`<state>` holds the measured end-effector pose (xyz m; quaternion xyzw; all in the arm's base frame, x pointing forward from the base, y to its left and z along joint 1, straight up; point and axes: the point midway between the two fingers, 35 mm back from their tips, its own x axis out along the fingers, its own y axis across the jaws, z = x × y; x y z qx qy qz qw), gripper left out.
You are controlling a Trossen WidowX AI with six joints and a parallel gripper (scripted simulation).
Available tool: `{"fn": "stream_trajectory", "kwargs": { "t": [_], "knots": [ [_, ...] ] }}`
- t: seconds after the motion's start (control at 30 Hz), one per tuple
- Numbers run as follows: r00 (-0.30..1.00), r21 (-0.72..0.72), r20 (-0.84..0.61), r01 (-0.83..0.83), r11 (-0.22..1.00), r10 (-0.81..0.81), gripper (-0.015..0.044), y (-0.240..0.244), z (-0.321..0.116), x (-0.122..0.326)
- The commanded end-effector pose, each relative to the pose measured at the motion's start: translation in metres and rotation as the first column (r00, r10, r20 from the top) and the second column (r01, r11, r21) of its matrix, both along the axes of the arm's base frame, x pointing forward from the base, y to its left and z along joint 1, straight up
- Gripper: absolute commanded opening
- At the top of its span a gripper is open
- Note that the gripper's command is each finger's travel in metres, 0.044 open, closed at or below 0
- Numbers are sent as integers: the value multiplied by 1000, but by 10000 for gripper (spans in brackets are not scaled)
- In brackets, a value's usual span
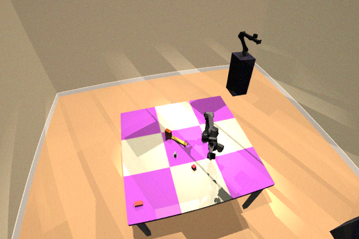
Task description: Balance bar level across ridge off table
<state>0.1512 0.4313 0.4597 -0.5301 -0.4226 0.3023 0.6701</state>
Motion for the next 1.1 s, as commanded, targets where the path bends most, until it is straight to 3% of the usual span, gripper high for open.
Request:
{"fn": "stream_trajectory", "kwargs": {
  "t": [0.0,0.57,1.07],
  "knots": [
    [998,-78,16,59,995,-58,315,-3,-12,28],
    [968,-367,66,251,896,-244,315,-50,-66,126],
    [922,-615,97,351,706,-374,315,-117,-117,197]
  ]
}}
